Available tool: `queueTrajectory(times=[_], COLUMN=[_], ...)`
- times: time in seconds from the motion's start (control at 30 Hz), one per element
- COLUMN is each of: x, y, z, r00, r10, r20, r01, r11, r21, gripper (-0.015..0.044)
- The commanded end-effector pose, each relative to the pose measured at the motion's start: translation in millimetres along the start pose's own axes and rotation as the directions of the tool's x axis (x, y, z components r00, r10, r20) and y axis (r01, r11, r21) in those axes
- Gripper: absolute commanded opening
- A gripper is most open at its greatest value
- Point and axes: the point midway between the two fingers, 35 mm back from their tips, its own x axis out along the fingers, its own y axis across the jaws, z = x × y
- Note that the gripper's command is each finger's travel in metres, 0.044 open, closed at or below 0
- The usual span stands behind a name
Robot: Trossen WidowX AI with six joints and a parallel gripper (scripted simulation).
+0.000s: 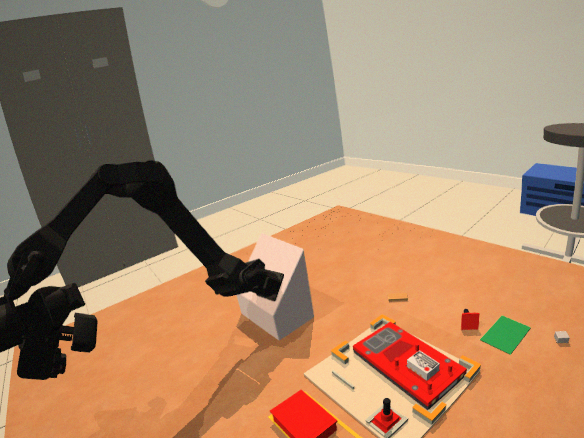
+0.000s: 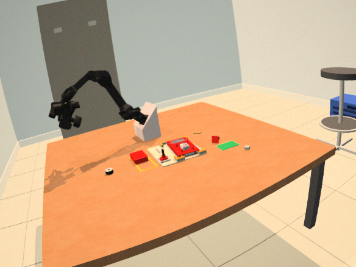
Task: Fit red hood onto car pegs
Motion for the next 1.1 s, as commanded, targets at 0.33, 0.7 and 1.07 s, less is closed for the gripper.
queueTrajectory(times=[0.33,0.7,1.07], x=[-68,-187,-270], y=[87,223,339], z=[113,155,107], r00=[0.904,0.677,0.531], r10=[0.157,0.407,0.598], r20=[0.397,0.613,0.600], r01=[-0.167,-0.348,-0.408], r11=[0.986,0.911,0.801], r21=[-0.011,-0.221,-0.437], gripper=[0.0289,0.0440,0.0440])
